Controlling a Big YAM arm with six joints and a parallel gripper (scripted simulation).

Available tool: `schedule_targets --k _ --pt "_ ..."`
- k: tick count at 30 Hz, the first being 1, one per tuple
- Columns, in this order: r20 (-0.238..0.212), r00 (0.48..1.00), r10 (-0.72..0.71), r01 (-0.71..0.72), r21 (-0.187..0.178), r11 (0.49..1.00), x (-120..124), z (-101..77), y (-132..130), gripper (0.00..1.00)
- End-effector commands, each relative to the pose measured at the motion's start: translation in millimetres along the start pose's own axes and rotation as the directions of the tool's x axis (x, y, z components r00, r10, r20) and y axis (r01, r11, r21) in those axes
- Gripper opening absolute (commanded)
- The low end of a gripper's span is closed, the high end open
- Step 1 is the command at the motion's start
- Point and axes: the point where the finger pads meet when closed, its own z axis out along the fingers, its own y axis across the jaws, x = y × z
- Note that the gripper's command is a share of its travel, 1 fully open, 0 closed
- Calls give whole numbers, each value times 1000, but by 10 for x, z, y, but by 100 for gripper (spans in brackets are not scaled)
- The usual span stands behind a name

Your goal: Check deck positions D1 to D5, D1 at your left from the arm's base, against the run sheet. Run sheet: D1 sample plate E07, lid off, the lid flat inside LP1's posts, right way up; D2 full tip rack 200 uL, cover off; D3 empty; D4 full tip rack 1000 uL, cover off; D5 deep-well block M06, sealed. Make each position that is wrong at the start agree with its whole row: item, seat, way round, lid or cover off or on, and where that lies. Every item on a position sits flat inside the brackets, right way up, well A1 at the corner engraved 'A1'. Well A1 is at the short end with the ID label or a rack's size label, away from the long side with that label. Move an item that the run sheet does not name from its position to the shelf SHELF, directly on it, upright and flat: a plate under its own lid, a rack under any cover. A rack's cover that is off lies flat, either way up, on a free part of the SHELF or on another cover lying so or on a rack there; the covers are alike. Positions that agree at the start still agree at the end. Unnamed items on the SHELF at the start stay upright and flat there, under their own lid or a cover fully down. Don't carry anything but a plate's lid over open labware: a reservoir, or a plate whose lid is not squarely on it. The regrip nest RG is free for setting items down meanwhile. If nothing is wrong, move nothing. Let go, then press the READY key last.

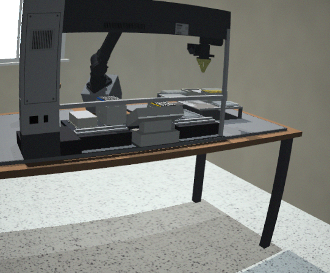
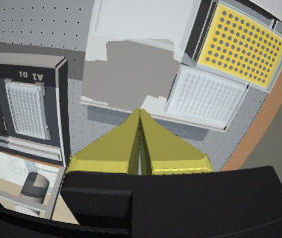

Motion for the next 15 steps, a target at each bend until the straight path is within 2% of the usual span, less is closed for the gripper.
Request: schedule_targets --k 1,4,9,15 --pt "-20 998 61 -60 49 997 33 -230 65 0" --pt "-8 990 139 -139 40 990 87 -153 265 0" --pt "-9 981 192 -192 43 981 27 -166 394 0" --pt "-1 950 313 -313 39 949 -19 -132 700 0"
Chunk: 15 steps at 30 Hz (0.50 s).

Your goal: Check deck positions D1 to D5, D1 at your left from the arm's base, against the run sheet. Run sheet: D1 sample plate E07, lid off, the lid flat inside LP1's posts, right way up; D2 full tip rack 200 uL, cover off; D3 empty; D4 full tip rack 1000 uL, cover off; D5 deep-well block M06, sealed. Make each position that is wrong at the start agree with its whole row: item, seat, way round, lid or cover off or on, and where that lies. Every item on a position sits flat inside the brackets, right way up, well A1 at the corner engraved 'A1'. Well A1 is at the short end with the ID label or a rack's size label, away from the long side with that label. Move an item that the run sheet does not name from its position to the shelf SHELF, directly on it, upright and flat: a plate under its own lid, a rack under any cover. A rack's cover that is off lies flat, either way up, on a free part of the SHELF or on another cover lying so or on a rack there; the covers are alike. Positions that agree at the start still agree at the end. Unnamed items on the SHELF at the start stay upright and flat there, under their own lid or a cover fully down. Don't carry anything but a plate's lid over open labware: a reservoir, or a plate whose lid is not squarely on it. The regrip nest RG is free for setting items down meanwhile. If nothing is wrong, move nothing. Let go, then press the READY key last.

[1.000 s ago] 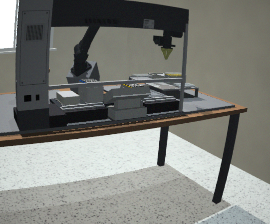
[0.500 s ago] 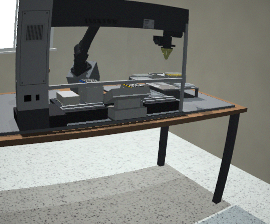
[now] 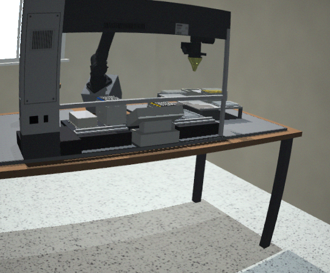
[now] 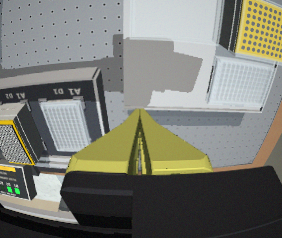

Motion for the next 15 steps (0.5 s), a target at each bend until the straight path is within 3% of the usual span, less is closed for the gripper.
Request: schedule_targets --k 1,15 --pt "1 992 127 -127 25 992 108 -77 160 0" --pt "5 935 354 -354 14 935 87 -60 759 0"
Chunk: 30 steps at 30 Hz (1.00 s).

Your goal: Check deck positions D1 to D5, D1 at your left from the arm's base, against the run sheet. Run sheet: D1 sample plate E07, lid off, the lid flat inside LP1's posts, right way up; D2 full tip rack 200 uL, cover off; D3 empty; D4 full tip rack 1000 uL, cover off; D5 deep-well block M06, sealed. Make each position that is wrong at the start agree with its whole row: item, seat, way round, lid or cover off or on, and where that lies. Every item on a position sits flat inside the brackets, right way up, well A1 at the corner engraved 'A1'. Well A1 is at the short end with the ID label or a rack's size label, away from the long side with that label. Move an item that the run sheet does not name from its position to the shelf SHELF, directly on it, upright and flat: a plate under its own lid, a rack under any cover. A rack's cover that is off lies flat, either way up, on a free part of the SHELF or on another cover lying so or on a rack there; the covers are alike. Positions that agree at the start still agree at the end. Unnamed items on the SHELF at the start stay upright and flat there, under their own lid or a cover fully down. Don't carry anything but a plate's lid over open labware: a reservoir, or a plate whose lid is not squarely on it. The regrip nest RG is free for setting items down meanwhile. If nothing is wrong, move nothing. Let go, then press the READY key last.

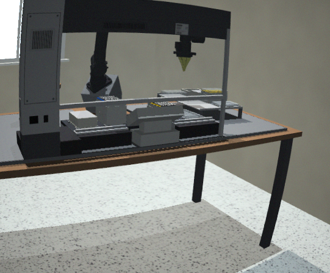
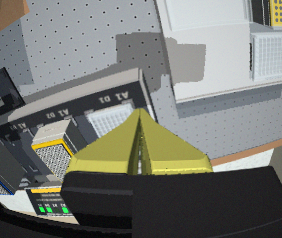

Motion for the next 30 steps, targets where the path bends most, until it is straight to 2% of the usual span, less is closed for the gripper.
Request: schedule_targets --k 1,4,6,9,18,20,27,30 --pt "6 993 121 -121 15 993 115 -55 88 0" --pt "0 988 153 -153 9 988 -14 -27 19 0" --pt "1 981 193 -193 12 981 -11 -39 13 0" --pt "10 964 267 -267 37 963 57 -150 23 0" --pt "9 932 361 -361 25 932 25 -99 16 0" --pt "12 908 419 -419 18 908 139 -55 168 0" --pt "12 842 540 -540 14 842 221 -46 512 0" --pt "14 840 543 -543 24 839 172 -88 547 0"
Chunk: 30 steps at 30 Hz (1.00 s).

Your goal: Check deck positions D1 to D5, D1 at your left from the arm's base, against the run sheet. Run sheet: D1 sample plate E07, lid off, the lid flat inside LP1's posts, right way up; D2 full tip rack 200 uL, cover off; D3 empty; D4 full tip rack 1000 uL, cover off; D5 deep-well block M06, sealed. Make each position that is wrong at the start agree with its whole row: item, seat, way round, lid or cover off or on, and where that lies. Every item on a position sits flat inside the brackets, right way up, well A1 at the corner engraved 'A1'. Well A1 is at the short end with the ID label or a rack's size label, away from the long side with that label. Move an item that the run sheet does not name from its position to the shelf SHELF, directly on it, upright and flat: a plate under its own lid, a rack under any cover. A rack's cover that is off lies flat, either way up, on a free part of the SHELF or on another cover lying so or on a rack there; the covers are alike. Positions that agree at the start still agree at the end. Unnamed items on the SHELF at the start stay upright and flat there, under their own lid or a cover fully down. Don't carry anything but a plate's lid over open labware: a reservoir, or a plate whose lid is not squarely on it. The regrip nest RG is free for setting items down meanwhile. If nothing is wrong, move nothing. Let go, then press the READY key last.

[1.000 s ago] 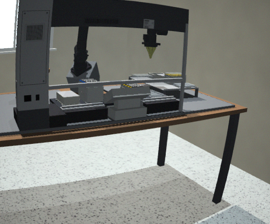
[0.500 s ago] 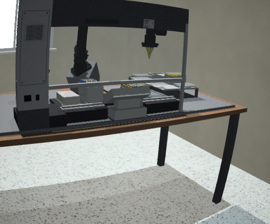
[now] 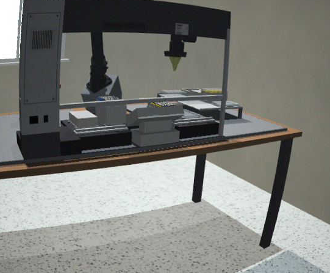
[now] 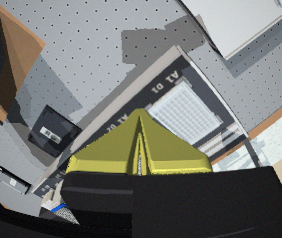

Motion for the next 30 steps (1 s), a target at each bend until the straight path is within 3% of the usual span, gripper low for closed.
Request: schedule_targets --k 1,14,17,19,23,30 --pt "13 996 91 -91 20 996 70 -64 41 0" --pt "2 940 342 -342 1 940 563 -27 538 0" --pt "14 932 362 -362 14 932 554 -44 548 0" --pt "2 918 398 -398 0 918 651 -25 635 0" --pt "-6 892 453 -453 -2 892 562 18 627 0" --pt "12 813 583 -583 8 813 592 -43 605 0"
